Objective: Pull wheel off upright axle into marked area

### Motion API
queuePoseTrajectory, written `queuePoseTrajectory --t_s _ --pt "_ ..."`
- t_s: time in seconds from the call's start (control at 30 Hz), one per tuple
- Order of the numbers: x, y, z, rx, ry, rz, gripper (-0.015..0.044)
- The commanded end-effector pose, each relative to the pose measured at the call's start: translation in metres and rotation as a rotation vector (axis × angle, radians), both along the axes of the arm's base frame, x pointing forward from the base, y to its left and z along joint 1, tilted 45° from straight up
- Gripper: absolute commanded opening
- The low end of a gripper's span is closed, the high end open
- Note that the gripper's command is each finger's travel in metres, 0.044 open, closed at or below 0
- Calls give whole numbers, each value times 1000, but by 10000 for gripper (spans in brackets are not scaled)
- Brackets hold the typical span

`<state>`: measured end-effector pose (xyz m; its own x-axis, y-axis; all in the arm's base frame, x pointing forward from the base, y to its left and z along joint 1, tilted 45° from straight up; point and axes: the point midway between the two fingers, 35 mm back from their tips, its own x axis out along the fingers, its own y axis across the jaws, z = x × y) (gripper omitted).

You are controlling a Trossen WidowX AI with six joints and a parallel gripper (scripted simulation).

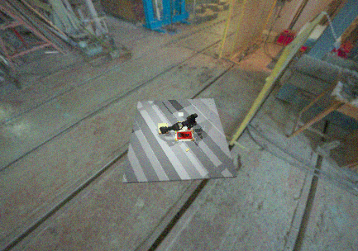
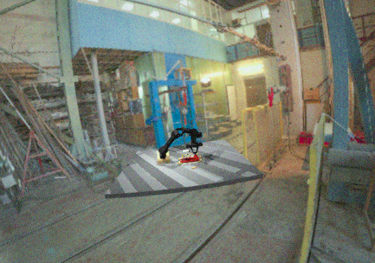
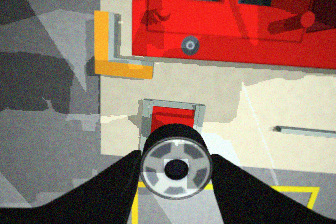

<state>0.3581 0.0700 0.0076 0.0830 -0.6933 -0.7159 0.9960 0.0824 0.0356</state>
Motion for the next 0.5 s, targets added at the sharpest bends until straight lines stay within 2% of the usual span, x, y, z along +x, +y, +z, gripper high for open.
queuePoseTrajectory --t_s 0.0,0.47 --pt "-1 5 3 3 -3 5 0" --pt "-1 8 6 3 -4 7 0"
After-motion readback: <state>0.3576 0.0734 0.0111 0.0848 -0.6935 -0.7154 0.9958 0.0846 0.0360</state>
